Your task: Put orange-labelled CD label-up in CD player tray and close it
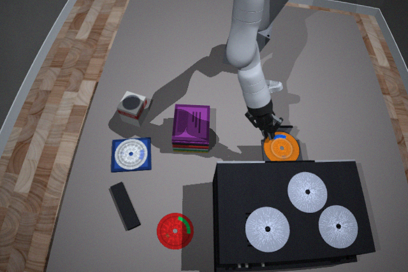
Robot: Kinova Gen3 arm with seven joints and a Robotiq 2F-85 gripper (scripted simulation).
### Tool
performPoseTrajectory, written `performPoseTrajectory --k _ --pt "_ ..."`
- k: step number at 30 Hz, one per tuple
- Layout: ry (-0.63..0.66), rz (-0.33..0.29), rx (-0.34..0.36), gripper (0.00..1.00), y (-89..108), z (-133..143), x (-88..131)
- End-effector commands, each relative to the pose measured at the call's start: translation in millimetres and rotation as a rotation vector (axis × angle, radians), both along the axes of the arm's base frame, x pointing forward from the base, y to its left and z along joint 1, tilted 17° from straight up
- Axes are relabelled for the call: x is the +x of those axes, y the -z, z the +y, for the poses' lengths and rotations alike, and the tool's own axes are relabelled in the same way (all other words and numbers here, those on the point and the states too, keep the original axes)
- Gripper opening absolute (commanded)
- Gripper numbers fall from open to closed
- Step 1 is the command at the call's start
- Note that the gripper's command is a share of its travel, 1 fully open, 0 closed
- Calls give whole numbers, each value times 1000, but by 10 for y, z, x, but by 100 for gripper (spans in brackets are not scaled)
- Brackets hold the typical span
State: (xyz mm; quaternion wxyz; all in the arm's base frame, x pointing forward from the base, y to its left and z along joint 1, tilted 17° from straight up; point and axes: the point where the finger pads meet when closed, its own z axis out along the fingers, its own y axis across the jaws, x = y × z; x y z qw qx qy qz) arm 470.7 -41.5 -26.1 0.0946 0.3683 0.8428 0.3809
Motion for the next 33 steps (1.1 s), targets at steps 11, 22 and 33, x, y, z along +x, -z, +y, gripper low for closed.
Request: performPoseTrajectory --k 11,22,33 --pt "0 -1 -1 24 -151 -125 -88" --pt "0 -1 -1 24 -264 -209 -152" --pt "0 -1 -1 24 -694 -333 -199"
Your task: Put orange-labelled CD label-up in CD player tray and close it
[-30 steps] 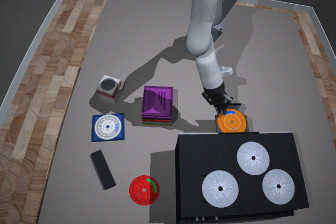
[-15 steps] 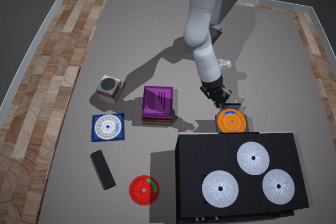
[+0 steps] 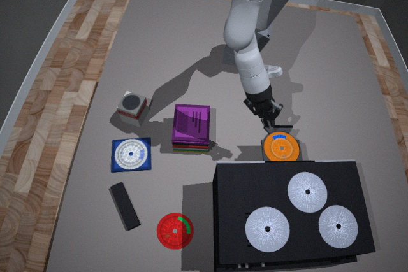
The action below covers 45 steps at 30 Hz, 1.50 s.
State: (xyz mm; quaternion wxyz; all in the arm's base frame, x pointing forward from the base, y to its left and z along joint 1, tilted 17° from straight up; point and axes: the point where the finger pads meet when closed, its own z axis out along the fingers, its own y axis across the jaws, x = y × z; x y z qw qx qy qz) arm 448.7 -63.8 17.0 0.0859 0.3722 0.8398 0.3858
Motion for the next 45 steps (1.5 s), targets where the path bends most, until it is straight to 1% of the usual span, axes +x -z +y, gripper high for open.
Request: performPoseTrajectory --k 1,5,8,45 --pt "-1 -15 -19 24 -326 -129 13" --pt "-1 -15 -18 24 -519 -184 -8" --pt "-1 -15 -19 24 -577 -201 -15" --pt "-1 -15 -19 24 -582 -202 -15"
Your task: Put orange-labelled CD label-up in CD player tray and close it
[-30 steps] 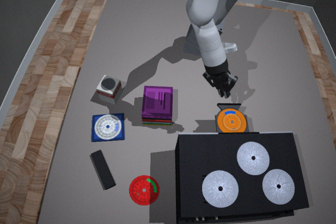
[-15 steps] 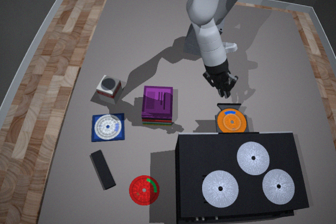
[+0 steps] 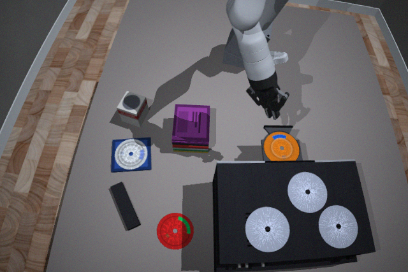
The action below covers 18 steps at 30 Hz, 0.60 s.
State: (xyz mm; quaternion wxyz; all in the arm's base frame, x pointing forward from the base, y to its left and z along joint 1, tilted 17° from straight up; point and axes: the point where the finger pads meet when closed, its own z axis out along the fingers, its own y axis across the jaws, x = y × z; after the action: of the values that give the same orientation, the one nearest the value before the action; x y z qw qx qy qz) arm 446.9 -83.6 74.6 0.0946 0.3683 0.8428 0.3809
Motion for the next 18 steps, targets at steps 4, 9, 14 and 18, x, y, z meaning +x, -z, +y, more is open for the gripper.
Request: performPoseTrajectory --k 4,9,14,18 --pt "1 -1 -1 10 -6 -4 3" --pt "2 -1 0 10 -5 -4 3" --pt "6 2 2 10 -5 -2 2" --pt "9 3 3 10 -4 -1 1"
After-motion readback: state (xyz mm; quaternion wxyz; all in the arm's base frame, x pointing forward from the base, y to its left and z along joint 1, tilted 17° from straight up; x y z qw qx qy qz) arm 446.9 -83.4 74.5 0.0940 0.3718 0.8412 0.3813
